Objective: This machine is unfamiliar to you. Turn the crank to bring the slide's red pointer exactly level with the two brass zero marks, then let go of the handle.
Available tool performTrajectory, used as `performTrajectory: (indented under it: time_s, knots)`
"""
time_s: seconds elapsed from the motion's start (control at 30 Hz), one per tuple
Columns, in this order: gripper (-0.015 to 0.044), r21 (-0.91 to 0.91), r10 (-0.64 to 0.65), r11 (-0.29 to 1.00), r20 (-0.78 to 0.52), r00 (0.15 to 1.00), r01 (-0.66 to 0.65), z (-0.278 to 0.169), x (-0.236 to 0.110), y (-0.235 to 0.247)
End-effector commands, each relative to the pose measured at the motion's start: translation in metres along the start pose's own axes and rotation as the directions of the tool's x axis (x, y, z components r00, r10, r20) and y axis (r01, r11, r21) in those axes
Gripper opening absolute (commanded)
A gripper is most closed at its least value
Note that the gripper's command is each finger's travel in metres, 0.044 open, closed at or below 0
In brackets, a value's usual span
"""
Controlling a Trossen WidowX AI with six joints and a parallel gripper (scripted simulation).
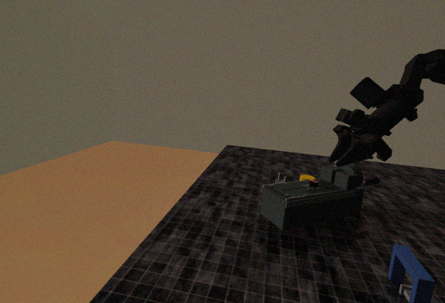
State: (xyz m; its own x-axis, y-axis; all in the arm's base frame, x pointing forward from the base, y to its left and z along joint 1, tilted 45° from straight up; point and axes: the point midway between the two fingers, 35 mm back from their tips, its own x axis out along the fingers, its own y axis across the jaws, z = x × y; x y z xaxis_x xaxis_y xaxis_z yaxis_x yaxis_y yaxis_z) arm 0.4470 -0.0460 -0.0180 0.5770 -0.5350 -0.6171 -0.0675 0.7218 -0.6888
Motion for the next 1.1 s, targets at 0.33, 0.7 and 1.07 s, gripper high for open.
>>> performTrajectory:
  time_s: [0.33, 0.7, 1.07]
  knots:
    - [0.0, 0.0, 0.0, 1.0, 0.0, 1.0, 0.0, 0.0, 0.0, 0.0]
    - [0.0, 0.0, 0.001, 1.0, 0.0, 1.0, -0.001, 0.0, 0.0, 0.0002]
    - [0.0262, 0.0, 0.001, 1.0, 0.0, 1.0, -0.001, 0.0, 0.0, 0.0002]
